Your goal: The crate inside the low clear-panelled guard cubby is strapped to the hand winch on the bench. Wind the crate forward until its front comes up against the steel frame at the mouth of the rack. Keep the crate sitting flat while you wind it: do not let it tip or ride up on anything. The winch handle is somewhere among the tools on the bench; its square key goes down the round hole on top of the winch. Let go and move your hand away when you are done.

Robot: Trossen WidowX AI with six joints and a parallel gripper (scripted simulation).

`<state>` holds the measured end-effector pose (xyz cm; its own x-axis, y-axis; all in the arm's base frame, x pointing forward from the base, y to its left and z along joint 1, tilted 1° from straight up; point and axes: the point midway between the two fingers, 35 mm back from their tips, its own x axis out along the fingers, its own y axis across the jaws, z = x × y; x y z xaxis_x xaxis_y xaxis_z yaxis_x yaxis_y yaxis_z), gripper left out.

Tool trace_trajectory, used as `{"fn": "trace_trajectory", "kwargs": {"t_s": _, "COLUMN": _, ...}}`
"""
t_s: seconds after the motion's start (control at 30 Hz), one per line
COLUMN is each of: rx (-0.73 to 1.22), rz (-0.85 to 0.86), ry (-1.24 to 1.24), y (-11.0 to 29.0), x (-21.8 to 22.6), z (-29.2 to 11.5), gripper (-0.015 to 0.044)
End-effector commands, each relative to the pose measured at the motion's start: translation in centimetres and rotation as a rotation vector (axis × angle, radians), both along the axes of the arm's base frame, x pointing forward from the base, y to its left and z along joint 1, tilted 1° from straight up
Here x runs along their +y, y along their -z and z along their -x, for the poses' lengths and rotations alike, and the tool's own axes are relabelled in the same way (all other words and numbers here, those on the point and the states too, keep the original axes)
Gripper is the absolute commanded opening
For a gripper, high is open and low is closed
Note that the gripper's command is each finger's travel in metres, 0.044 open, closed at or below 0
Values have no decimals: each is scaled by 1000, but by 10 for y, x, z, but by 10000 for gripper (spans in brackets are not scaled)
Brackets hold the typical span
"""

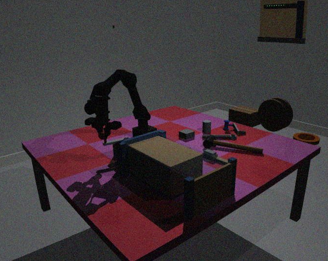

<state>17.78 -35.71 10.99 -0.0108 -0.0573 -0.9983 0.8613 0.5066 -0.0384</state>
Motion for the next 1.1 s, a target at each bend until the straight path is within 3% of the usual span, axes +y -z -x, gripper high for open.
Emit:
{"fn": "trace_trajectory", "kwargs": {"t_s": 0.0, "rx": -31, "rz": -35, "ry": -32, "y": 7, "x": 10, "z": -25, "gripper": 0}}
{"fn": "trace_trajectory", "kwargs": {"t_s": 1.07, "rx": -34, "rz": -36, "ry": -32, "y": 6, "x": 23, "z": -60, "gripper": 0}}
